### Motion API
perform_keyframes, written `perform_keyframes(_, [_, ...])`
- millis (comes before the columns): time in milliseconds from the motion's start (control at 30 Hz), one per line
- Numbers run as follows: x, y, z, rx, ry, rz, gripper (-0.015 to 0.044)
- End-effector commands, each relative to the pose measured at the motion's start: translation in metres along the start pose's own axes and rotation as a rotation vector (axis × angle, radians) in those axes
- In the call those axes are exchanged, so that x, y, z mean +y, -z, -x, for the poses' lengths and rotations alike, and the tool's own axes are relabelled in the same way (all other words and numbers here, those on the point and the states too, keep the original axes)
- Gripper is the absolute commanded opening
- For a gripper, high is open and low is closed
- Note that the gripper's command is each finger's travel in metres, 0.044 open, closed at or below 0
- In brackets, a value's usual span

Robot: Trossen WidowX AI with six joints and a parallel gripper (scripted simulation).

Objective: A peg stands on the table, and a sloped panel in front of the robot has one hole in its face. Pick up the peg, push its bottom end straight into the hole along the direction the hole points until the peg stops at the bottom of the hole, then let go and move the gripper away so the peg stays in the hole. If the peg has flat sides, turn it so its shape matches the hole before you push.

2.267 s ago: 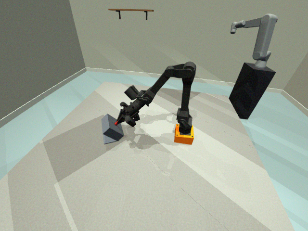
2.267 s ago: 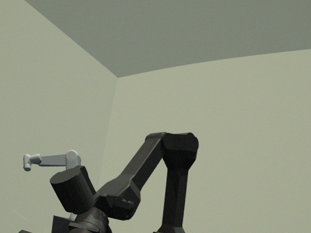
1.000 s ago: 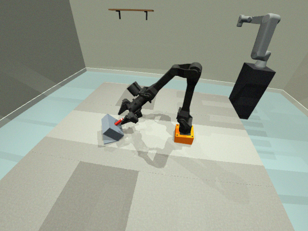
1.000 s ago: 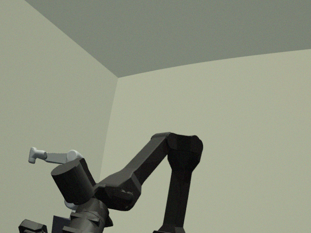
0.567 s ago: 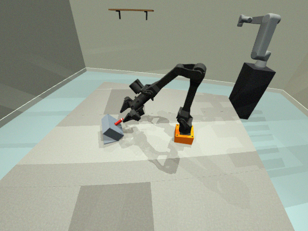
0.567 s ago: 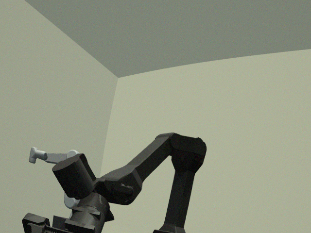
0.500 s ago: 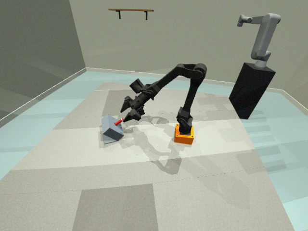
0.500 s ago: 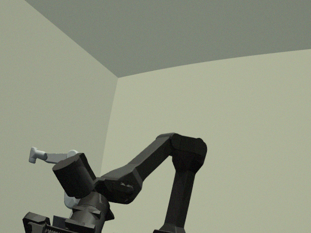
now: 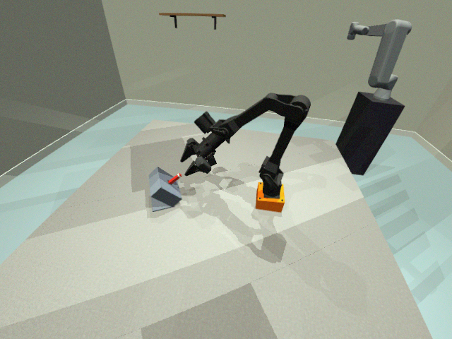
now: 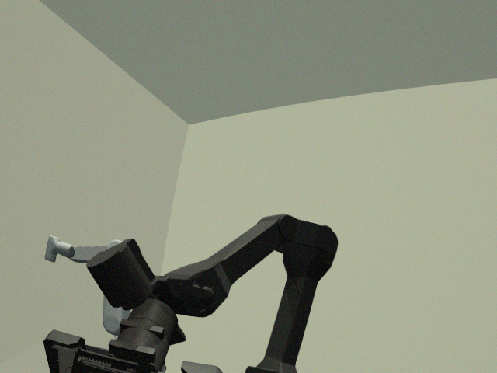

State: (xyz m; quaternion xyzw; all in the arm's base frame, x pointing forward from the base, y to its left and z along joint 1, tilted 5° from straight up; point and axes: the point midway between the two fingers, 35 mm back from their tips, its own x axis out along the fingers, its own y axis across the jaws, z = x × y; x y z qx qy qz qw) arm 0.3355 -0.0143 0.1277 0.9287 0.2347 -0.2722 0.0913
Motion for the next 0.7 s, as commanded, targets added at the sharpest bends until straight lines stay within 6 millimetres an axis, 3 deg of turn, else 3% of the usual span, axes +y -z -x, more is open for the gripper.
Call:
perform_keyframes(0, [0.000, 0.002, 0.006, 0.006, 0.002, 0.006, 0.0440])
perform_keyframes(667, [0.001, -0.002, 0.033, 0.005, -0.001, 0.003, 0.0440])
